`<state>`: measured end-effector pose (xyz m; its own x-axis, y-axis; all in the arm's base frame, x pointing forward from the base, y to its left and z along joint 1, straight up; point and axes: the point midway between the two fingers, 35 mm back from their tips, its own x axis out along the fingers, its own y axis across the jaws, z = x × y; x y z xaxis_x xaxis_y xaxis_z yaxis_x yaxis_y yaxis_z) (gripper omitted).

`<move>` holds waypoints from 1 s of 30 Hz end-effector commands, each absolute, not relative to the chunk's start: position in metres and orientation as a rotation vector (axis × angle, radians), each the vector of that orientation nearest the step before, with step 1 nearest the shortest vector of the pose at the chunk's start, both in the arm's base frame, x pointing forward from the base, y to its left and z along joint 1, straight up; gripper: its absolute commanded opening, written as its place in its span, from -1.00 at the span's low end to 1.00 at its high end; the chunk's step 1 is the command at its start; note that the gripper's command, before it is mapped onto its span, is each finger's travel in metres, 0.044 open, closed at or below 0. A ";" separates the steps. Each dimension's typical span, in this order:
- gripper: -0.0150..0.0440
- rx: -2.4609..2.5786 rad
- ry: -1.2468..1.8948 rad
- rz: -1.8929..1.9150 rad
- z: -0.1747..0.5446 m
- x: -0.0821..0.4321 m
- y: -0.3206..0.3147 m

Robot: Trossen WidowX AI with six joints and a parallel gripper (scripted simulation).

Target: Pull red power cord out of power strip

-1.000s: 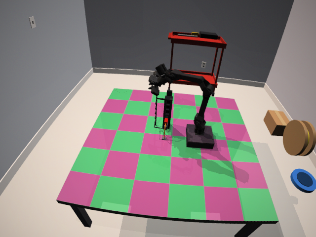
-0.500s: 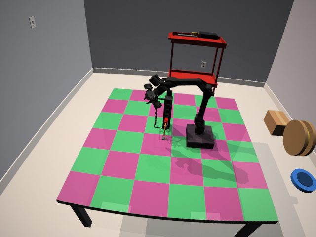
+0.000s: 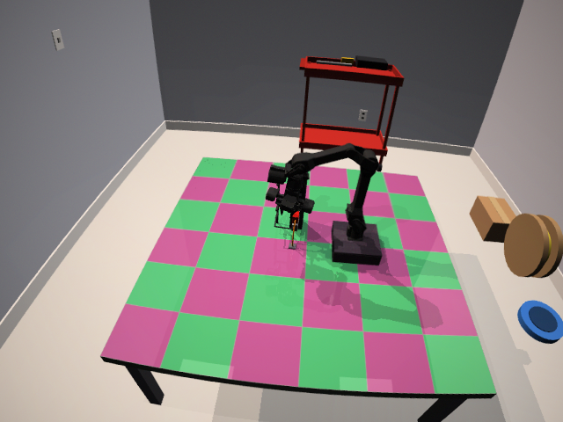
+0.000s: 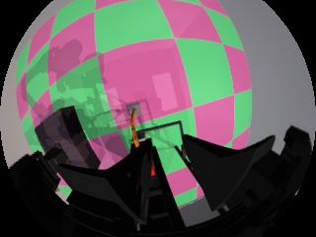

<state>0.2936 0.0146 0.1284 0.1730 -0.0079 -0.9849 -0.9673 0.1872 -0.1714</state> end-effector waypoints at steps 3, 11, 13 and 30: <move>0.05 -1.169 1.213 1.144 0.112 0.262 0.025; 0.05 -1.169 1.214 1.144 0.112 0.264 0.022; 0.05 -1.169 1.214 1.144 0.112 0.264 0.019; 0.05 -1.171 1.216 1.143 0.112 0.261 -0.009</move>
<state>0.2622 -0.0055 0.1111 0.0266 0.0005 -0.9996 -0.9973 0.0685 -0.0265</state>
